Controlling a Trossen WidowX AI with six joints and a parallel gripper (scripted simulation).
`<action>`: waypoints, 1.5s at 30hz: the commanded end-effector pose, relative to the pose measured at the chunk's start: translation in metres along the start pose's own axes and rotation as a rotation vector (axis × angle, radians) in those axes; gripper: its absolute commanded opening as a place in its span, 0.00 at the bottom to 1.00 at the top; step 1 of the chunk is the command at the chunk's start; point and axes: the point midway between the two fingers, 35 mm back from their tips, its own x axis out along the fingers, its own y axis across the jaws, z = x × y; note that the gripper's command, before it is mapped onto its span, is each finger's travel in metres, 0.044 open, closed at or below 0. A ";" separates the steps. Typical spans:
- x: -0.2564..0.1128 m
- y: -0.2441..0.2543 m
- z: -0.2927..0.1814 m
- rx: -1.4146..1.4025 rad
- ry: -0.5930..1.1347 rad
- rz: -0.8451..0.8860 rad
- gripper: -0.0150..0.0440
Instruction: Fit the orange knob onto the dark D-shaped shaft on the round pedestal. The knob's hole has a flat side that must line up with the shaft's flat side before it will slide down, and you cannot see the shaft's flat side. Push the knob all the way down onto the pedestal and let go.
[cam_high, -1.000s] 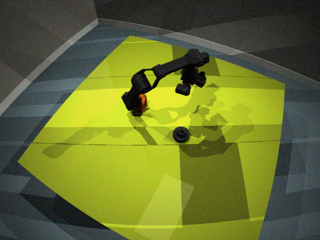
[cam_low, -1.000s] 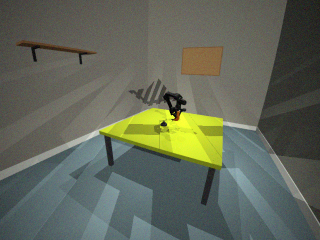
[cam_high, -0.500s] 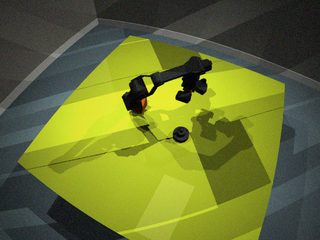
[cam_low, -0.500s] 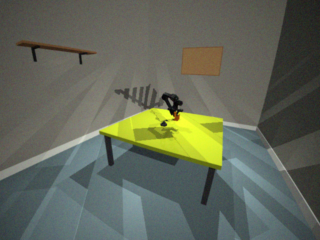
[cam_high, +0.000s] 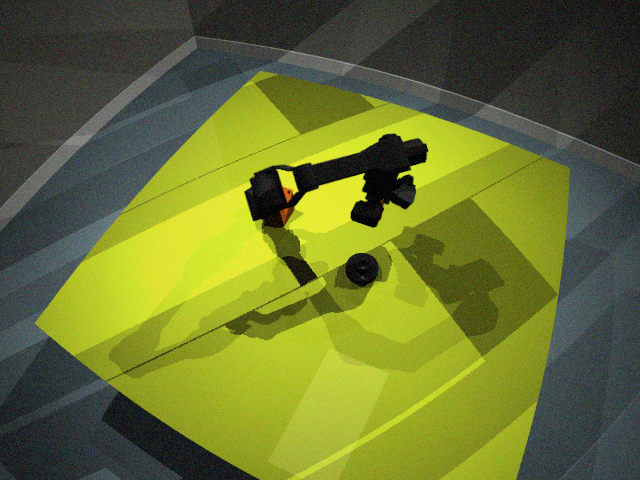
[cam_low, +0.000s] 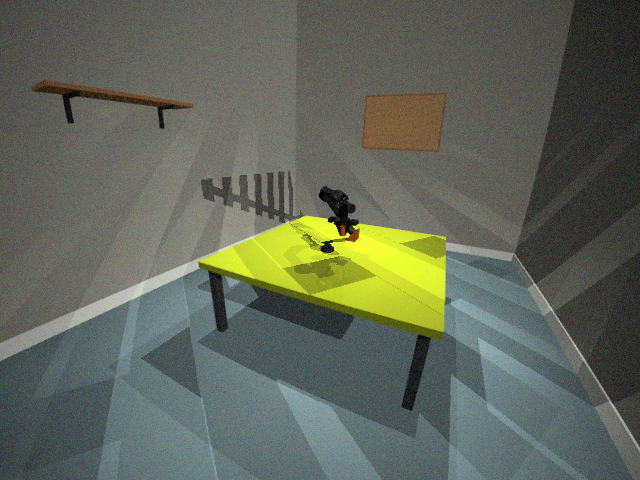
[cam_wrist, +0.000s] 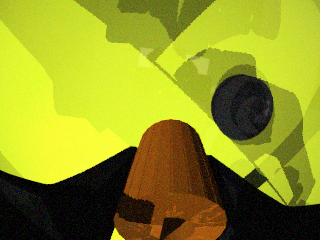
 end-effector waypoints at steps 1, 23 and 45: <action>0.001 -0.014 0.004 0.000 -0.014 0.004 0.25; 0.023 -0.082 0.012 -0.008 -0.013 -0.019 0.25; 0.049 -0.093 0.011 -0.011 -0.012 -0.025 0.25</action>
